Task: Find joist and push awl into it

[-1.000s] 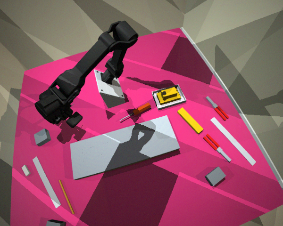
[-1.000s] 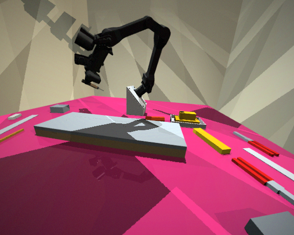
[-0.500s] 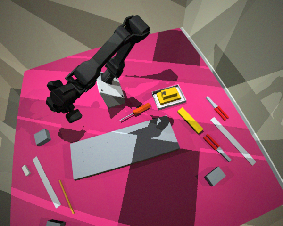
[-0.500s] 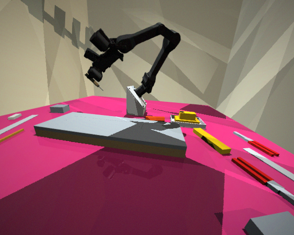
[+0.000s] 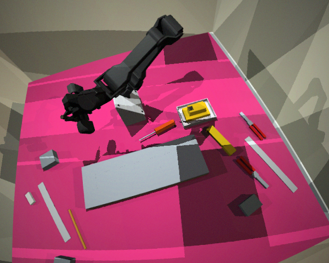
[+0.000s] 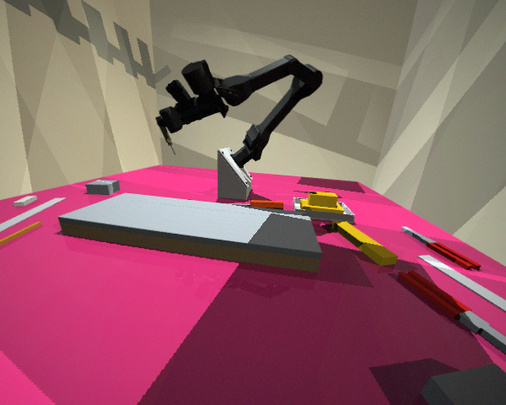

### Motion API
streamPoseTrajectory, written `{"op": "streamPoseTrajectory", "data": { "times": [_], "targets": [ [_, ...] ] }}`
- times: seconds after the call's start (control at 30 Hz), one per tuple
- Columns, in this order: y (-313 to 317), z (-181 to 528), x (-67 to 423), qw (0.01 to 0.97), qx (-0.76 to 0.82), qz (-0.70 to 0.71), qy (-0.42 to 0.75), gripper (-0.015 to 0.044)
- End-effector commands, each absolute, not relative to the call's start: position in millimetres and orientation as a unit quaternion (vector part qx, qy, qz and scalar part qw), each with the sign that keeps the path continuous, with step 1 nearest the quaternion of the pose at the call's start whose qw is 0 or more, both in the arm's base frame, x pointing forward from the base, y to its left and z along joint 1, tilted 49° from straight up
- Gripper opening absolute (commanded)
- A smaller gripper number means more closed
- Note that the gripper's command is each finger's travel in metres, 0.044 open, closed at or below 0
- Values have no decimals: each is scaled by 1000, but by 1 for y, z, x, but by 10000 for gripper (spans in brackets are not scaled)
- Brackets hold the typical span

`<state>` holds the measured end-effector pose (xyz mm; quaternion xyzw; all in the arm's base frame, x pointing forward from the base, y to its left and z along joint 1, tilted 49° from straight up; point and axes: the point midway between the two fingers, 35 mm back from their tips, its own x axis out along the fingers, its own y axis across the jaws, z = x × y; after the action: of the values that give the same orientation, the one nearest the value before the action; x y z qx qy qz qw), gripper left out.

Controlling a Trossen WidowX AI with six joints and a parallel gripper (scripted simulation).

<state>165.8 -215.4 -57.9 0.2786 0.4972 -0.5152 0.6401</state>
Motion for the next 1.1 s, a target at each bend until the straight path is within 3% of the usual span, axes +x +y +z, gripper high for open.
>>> {"op": "streamPoseTrajectory", "data": {
  "times": [0.0,1.07],
  "targets": [
    [-218,-48,160,644,281,-551,451,0],
    [-187,-52,304,642,288,-590,397,0]
  ]
}}
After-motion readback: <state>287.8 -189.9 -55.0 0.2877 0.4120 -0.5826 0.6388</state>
